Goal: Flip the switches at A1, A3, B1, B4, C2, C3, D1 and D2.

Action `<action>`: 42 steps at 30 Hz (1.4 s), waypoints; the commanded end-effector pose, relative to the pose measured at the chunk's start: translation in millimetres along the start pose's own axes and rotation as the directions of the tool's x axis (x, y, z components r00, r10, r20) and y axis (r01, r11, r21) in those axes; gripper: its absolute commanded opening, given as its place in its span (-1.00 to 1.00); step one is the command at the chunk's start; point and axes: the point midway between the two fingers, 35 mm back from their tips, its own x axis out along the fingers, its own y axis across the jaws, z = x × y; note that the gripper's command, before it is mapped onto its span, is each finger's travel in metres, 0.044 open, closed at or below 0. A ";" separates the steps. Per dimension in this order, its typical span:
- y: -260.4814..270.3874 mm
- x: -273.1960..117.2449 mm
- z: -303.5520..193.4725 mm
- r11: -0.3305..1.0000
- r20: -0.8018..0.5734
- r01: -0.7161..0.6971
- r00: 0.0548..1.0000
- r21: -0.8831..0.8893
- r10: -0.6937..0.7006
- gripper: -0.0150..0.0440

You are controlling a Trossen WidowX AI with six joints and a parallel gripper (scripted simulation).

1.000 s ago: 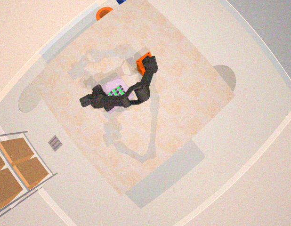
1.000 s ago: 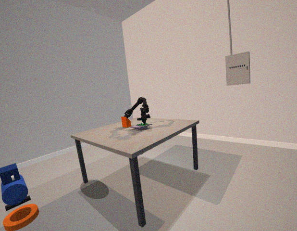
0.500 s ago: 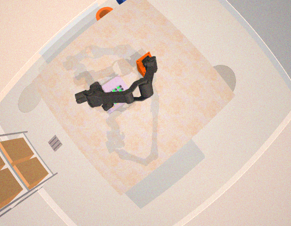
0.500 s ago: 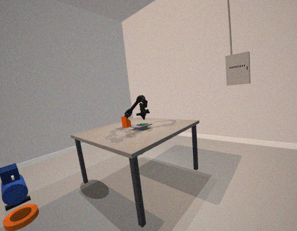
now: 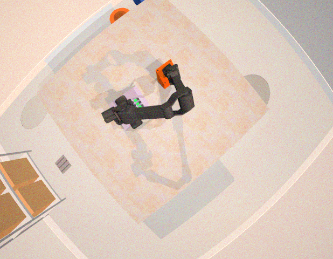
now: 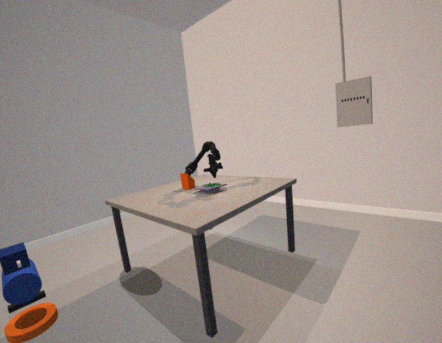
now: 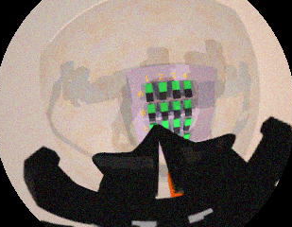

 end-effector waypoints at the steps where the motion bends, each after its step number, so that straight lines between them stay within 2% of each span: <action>1: 3.9 22.8 -5.5 1.000 0.008 -0.009 1.000 0.003 0.009 -0.49; 22: 4.3 46.6 -6.0 1.000 0.008 -0.010 1.000 0.003 0.010 -0.49; 42: 4.4 46.8 -6.0 1.000 0.008 -0.010 1.000 0.003 0.010 -0.49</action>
